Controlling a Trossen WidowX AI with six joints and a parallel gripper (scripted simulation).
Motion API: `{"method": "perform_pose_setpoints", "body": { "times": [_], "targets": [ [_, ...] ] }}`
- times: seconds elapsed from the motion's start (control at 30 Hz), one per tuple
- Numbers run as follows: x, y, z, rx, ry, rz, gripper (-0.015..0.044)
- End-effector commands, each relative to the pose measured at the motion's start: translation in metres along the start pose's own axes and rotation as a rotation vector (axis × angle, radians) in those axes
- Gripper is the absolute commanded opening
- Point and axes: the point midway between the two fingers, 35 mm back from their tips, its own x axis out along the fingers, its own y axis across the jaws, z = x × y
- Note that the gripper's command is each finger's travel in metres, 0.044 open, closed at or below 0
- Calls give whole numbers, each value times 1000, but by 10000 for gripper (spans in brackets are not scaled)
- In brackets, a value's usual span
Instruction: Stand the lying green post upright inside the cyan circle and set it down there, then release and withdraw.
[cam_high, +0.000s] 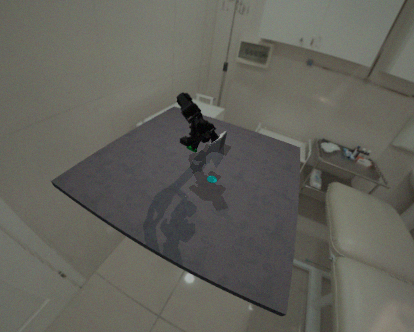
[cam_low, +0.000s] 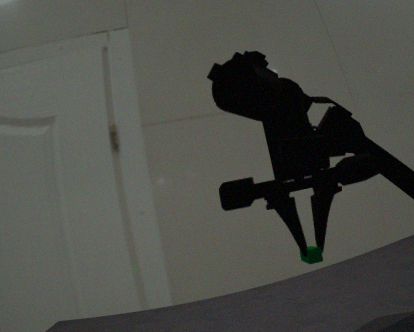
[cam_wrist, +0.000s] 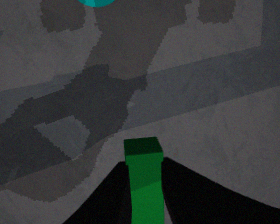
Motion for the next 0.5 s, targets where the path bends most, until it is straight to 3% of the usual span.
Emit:
{"method": "perform_pose_setpoints", "body": {
  "times": [0.0,0.47],
  "targets": [
    [-1,-1,11,13,-2,4,23],
    [-2,0,48,41,4,8,23]
  ]
}}
